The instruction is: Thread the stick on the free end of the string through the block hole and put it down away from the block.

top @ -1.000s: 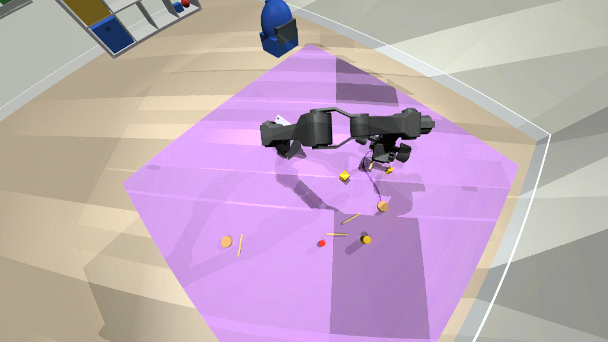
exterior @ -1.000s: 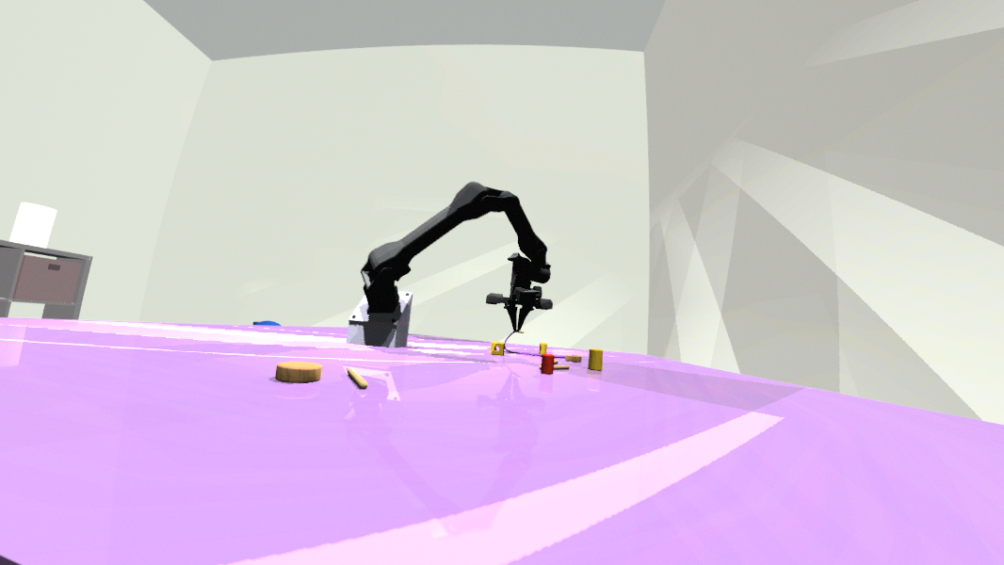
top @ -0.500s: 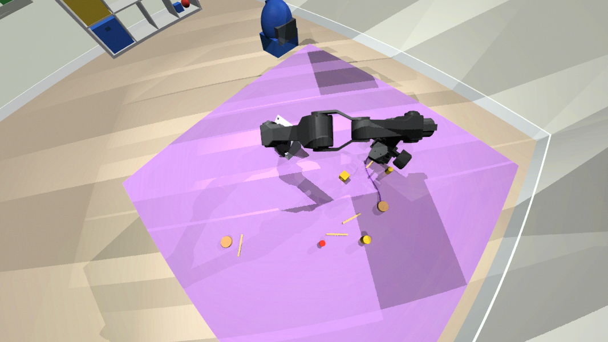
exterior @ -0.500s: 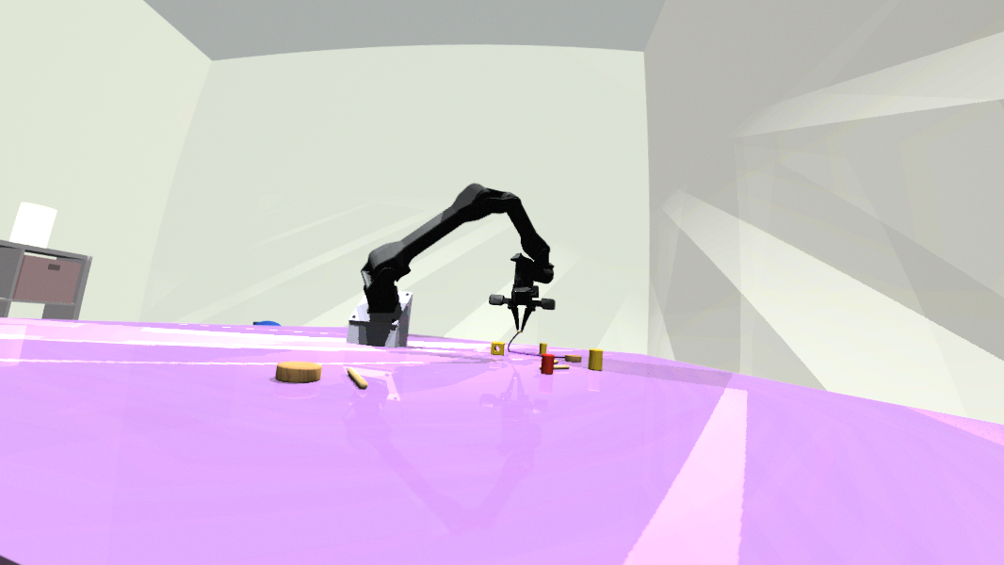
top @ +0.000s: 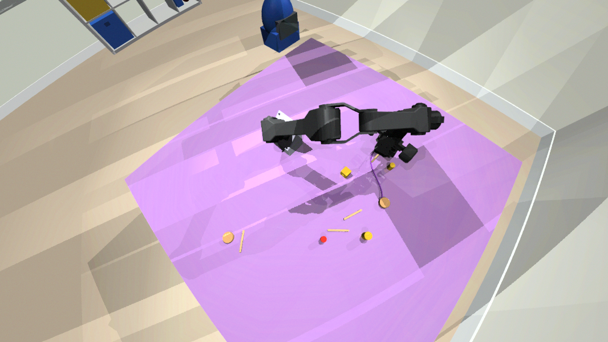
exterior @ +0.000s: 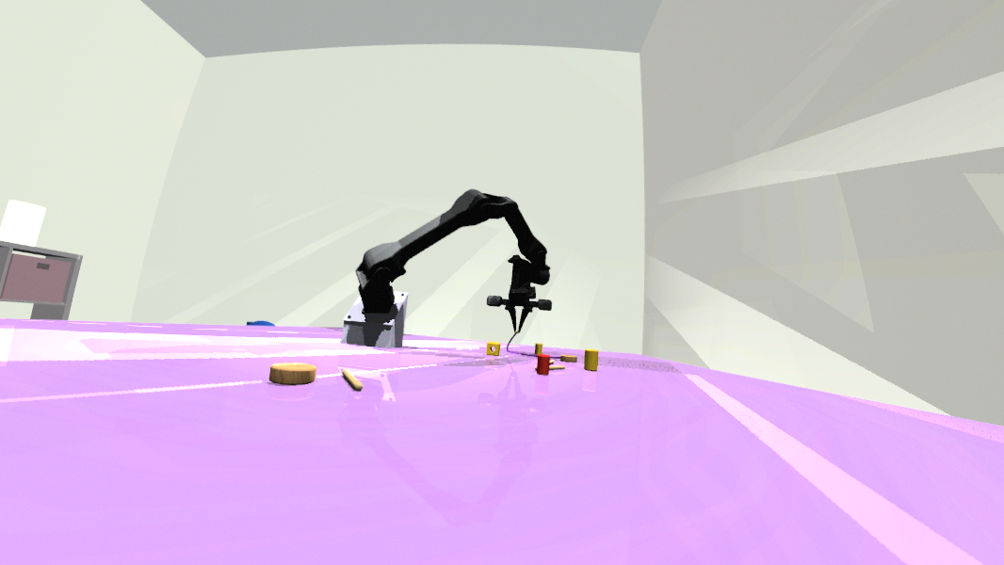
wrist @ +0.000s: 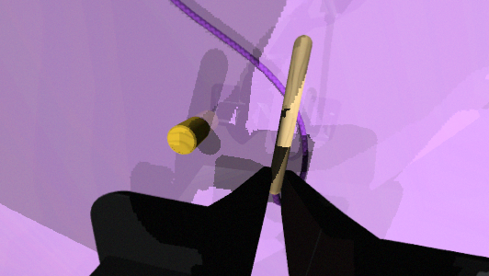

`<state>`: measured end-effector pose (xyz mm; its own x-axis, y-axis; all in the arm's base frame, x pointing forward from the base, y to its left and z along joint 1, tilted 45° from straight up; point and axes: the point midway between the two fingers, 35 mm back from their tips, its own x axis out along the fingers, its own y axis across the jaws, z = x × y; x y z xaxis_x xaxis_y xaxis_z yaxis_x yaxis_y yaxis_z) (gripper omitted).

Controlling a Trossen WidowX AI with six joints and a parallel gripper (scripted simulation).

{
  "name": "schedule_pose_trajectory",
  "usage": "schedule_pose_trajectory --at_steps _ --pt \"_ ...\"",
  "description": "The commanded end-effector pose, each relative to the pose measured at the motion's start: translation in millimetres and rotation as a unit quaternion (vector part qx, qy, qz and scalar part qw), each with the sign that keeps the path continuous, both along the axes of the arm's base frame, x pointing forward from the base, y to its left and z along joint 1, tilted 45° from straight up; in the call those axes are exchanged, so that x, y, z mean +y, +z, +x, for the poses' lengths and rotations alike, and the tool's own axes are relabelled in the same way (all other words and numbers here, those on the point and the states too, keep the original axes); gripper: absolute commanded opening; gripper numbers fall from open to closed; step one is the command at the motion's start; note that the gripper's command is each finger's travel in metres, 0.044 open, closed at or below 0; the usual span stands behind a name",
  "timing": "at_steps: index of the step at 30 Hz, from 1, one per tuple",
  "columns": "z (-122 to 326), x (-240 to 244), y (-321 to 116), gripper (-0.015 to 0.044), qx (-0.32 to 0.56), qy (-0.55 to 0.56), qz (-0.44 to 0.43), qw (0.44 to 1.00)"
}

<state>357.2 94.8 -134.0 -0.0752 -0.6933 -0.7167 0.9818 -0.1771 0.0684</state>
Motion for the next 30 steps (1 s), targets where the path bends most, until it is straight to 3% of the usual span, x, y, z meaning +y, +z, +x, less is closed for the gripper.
schedule_pose_trajectory --at_steps 1,30 --pt "1.8 6.5 -3.1 0.0000 -0.002 -0.001 0.003 1.000" --pt "7.7 33.6 -28.8 0.0000 -0.003 -0.001 0.004 1.000"
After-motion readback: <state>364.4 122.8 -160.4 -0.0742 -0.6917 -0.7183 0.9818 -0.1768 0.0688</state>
